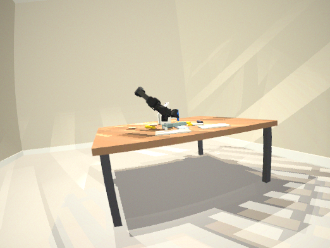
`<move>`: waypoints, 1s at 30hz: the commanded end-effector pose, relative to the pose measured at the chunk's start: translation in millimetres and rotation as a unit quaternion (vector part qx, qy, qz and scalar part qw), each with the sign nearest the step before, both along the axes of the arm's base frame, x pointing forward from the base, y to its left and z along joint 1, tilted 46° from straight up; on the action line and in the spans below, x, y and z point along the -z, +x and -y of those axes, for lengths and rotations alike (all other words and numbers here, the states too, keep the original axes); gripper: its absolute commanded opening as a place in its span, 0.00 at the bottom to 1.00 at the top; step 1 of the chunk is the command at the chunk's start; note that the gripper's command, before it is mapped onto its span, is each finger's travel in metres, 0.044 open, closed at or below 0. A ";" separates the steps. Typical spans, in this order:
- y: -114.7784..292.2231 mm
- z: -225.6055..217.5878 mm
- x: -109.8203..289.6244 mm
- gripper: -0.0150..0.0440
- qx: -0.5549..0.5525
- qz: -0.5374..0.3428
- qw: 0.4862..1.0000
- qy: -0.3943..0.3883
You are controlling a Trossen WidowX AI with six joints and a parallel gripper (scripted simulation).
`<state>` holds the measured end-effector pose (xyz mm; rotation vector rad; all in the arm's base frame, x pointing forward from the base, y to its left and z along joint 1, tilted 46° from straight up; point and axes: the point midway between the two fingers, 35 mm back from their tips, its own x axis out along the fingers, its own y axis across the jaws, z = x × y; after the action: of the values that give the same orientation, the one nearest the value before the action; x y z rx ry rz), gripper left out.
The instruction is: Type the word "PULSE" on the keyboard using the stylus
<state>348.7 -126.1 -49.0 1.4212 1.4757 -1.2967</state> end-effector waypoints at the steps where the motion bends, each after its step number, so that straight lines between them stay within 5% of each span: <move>1: -0.7 1.8 2.2 0.39 -0.002 0.000 1.000 -0.001; 30: 6.7 -24.4 -21.5 0.34 -0.007 0.002 1.000 -0.001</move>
<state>355.2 -102.1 -27.0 1.4108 1.4770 -1.2888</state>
